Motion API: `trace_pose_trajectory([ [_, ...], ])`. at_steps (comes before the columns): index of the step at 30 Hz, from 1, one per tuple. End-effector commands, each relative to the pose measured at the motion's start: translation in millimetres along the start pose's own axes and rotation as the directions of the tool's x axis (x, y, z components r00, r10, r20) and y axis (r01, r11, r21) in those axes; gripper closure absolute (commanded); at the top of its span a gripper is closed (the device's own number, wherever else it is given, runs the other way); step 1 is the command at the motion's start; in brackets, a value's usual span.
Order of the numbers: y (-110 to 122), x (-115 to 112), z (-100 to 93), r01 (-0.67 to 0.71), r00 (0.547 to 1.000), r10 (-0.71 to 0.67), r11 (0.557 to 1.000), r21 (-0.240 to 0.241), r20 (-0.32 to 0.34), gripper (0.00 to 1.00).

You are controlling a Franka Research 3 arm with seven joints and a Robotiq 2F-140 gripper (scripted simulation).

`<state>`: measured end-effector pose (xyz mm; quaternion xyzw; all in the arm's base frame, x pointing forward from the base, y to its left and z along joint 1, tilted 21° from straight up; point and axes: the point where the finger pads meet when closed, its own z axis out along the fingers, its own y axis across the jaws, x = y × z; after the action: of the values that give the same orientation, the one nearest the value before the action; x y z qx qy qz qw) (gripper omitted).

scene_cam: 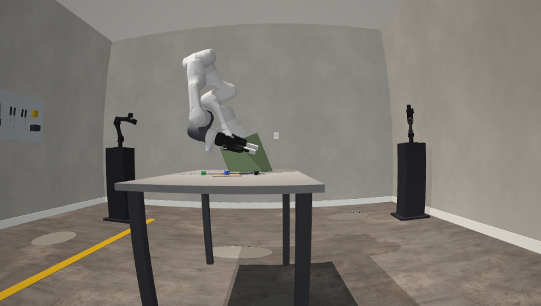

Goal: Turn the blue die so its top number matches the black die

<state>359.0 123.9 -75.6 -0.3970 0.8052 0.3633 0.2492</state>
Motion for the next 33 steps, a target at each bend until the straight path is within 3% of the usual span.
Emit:
trace_pose_trajectory([
  [1,9.0,7.6,-1.5,-0.158,0.986,0.155,0.987,-0.040,-0.064,0.79],
  [7,17.2,12.7,-2.3,-0.189,0.976,0.180,0.979,-0.071,-0.122,0.79],
  [9,24.0,18.0,-4.0,-0.220,0.962,0.201,0.971,-0.094,-0.183,0.79],
  [17,33.9,29.7,-10.4,-0.281,0.920,0.234,0.953,-0.113,-0.315,0.79],
  [22,36.9,37.2,-16.3,-0.314,0.882,0.249,0.944,-0.105,-0.400,0.79],
  [24,36.9,37.2,-16.3,-0.314,0.882,0.249,0.944,-0.105,-0.400,0.79],
  [26,37.3,42.5,-21.7,-0.335,0.847,0.258,0.938,-0.089,-0.464,0.79],
  [33,33.8,50.7,-32.9,-0.358,0.775,0.274,0.933,-0.038,-0.569,0.79],
])
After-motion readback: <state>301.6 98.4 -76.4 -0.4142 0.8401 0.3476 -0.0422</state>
